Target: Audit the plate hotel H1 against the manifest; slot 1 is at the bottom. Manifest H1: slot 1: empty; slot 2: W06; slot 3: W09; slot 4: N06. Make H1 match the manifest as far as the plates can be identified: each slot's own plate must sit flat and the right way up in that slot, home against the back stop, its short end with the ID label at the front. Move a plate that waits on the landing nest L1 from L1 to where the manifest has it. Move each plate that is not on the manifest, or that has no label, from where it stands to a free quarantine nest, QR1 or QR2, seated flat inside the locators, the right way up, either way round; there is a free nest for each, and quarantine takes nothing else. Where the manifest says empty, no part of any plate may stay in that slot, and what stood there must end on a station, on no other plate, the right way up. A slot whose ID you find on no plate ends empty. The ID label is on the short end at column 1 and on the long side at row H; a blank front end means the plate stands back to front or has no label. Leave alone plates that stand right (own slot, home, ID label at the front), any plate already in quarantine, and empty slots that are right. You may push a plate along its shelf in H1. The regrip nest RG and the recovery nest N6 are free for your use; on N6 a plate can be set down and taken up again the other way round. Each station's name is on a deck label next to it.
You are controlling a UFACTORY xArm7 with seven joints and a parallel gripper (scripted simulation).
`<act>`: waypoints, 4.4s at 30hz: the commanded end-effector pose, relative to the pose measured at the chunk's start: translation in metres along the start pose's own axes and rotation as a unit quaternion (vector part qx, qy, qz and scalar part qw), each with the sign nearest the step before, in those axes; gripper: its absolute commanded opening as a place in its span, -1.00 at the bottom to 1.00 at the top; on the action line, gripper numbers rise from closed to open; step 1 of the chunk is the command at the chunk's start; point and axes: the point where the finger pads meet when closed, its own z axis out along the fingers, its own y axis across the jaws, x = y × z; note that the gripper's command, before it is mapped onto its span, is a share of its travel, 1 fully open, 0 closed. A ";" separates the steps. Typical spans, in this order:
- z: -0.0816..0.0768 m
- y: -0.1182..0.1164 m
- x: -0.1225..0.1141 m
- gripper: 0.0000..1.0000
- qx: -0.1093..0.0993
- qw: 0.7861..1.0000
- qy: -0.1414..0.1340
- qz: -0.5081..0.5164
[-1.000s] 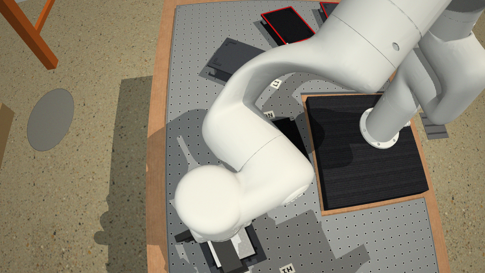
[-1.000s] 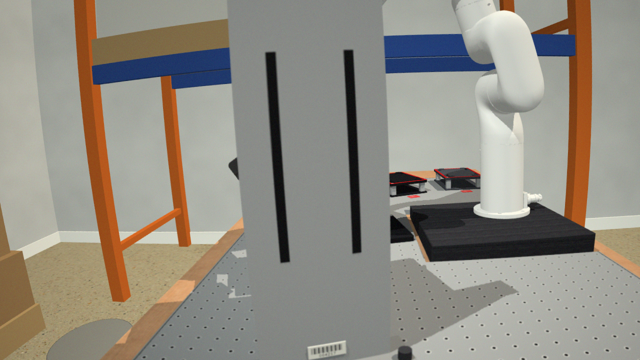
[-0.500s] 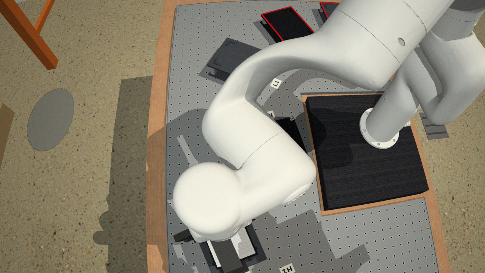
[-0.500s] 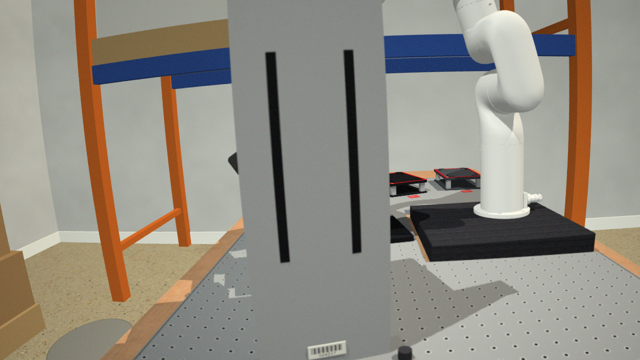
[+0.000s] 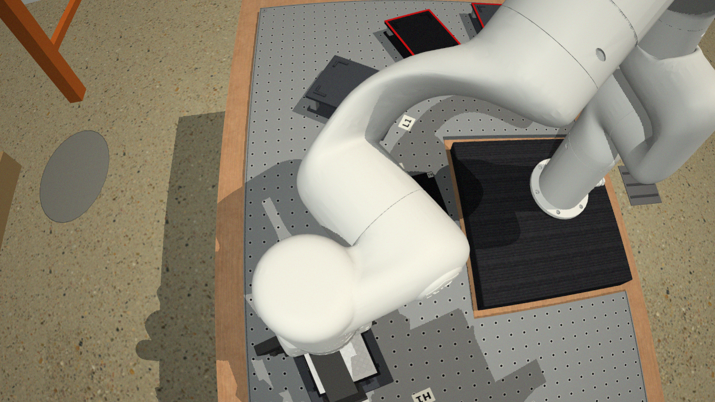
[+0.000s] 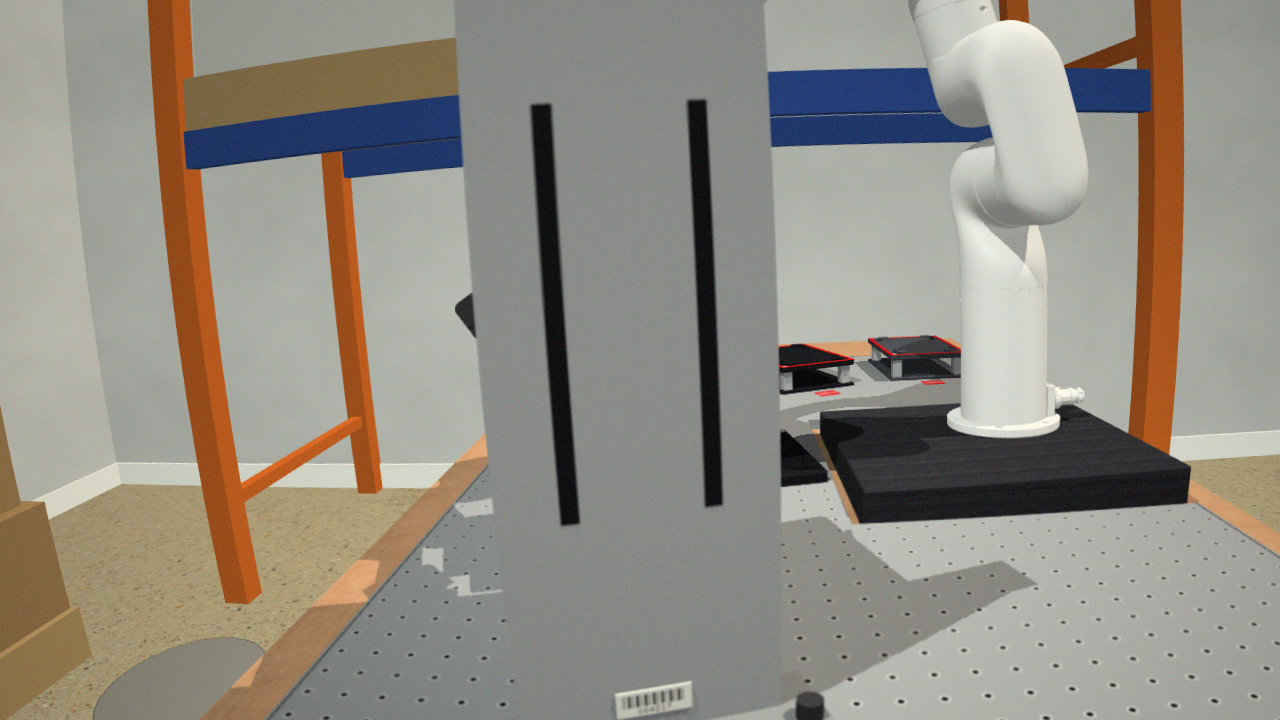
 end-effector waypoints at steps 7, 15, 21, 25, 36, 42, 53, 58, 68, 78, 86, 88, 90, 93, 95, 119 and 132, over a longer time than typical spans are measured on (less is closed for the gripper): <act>-0.006 0.002 0.000 -1.00 -0.002 1.000 0.000 0.000; -0.009 0.002 0.000 -1.00 -0.002 1.000 0.000 0.000; -0.029 0.001 0.000 -1.00 -0.002 1.000 0.000 0.000; -0.042 0.001 0.000 -1.00 -0.002 1.000 0.000 0.000; -0.072 0.001 0.000 -1.00 -0.003 1.000 0.000 0.000; -0.092 0.001 0.000 -1.00 -0.003 1.000 0.000 0.000; -0.122 0.001 0.000 -1.00 -0.003 1.000 0.000 0.000; -0.137 0.001 0.000 -1.00 -0.003 1.000 0.000 0.000; -0.137 0.000 -0.020 -1.00 -0.003 0.999 0.000 -0.035; -0.137 -0.001 -0.070 -1.00 -0.003 0.999 0.000 -0.035; -0.137 -0.002 -0.100 -1.00 -0.003 0.999 0.000 -0.035; -0.137 -0.002 -0.110 -1.00 -0.003 0.999 0.000 -0.035; -0.137 -0.003 -0.120 -1.00 -0.003 0.999 0.000 -0.035; -0.137 -0.004 -0.133 -1.00 -0.002 0.999 0.000 -0.035; -0.137 -0.007 -0.142 -1.00 -0.002 0.999 0.000 -0.035; -0.137 -0.036 -0.238 -1.00 -0.002 0.999 -0.001 -0.035; -0.137 -0.060 -0.283 -1.00 -0.002 0.999 -0.001 -0.035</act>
